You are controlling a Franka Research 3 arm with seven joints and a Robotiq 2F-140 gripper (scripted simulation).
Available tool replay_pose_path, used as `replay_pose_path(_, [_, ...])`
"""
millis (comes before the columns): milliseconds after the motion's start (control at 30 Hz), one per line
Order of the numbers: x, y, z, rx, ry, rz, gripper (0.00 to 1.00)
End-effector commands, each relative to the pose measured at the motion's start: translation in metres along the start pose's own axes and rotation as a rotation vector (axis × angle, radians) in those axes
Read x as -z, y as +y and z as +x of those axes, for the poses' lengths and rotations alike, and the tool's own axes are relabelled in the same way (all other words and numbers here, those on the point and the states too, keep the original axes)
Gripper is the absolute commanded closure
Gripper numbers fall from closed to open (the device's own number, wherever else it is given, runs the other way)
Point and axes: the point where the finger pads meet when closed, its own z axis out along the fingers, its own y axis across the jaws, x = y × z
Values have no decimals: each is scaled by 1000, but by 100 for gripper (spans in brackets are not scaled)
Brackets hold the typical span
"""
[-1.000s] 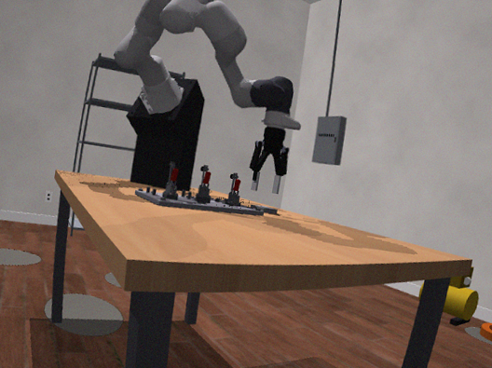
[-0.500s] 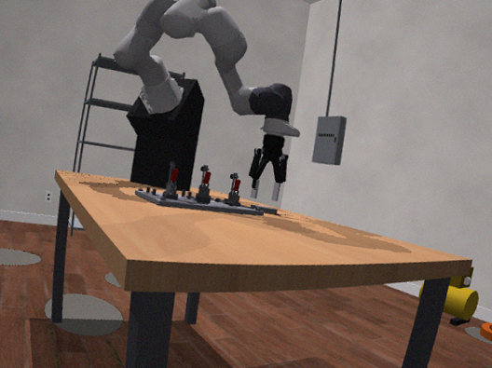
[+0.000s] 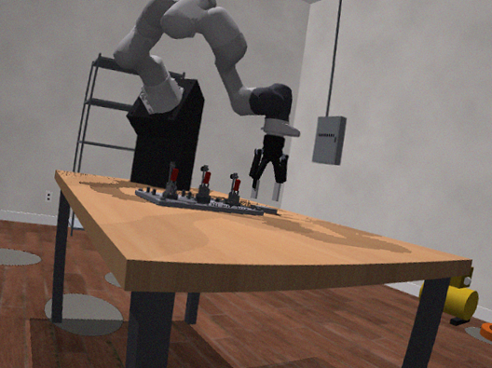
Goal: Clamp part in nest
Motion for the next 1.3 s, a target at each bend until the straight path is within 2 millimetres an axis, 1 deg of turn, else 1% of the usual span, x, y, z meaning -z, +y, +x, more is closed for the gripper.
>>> replay_pose_path(0, [-1,-1,0,-4,1,3,42])
replay_pose_path(333, [-4,-1,0,-4,1,3,42])
replay_pose_path(500, [-12,-1,0,-4,1,3,42])
replay_pose_path(567, [-12,-1,0,-4,1,3,42])
replay_pose_path(967, [-31,-3,1,-4,1,3,42])
replay_pose_path(1267, [-33,-3,1,-4,1,3,42])
